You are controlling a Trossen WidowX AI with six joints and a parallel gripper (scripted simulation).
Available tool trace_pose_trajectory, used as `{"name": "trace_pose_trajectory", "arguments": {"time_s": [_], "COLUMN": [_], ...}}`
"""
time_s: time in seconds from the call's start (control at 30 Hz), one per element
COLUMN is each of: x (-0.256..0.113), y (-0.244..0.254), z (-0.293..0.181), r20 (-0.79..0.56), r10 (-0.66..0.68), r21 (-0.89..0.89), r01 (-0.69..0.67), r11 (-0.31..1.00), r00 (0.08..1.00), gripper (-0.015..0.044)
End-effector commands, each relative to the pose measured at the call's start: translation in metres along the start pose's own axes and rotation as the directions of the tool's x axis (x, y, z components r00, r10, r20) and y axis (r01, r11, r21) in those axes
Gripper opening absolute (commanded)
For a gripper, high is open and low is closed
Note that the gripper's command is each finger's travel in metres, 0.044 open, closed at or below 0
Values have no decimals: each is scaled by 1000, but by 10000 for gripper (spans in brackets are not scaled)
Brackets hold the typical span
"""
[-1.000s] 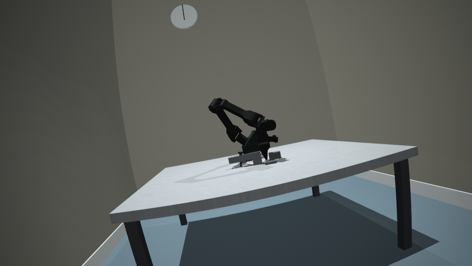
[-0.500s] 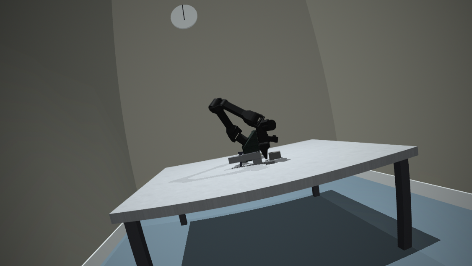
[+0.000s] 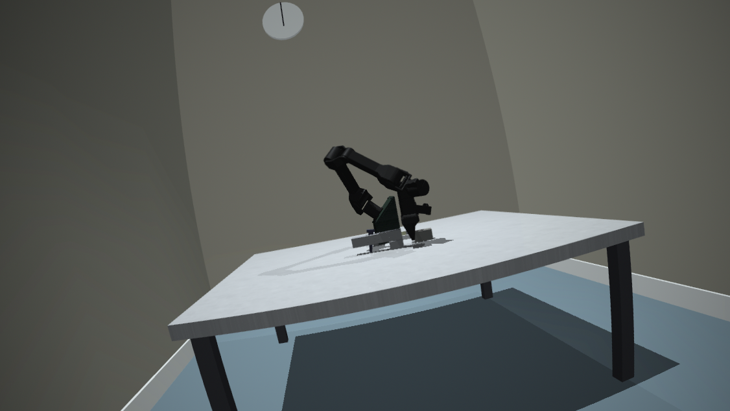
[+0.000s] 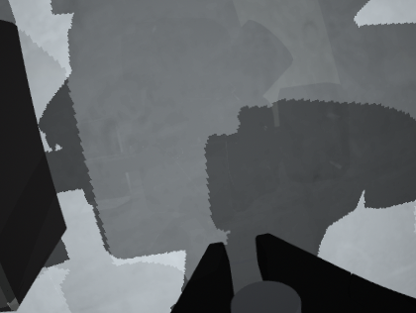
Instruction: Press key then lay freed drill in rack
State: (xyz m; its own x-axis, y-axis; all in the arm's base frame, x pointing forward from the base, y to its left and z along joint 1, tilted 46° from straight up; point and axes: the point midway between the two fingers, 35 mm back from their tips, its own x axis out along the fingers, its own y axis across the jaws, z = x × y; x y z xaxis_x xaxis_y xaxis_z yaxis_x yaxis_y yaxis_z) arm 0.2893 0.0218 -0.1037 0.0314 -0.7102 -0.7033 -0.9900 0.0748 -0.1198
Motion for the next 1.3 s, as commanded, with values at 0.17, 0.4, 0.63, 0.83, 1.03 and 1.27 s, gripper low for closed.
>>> {"name": "trace_pose_trajectory", "arguments": {"time_s": [0.17, 0.4, 0.63, 0.83, 1.03, 1.27], "x": [-1, -2, -2, -1, -1, -1], "y": [0, 0, 0, 0, 0, 0], "z": [15, 24, 34, 30, 29, 25], "r20": [3, 3, 4, 2, 3, 3], "r10": [1, 1, 0, -1, 0, 1], "r21": [2, 2, 3, 0, 1, 2], "r01": [-1, -1, 0, 1, 0, -1], "r11": [1000, 1000, 1000, 1000, 1000, 1000], "r00": [1000, 1000, 1000, 1000, 1000, 1000], "gripper": [0, 0, 0, 157, 315, 440]}}
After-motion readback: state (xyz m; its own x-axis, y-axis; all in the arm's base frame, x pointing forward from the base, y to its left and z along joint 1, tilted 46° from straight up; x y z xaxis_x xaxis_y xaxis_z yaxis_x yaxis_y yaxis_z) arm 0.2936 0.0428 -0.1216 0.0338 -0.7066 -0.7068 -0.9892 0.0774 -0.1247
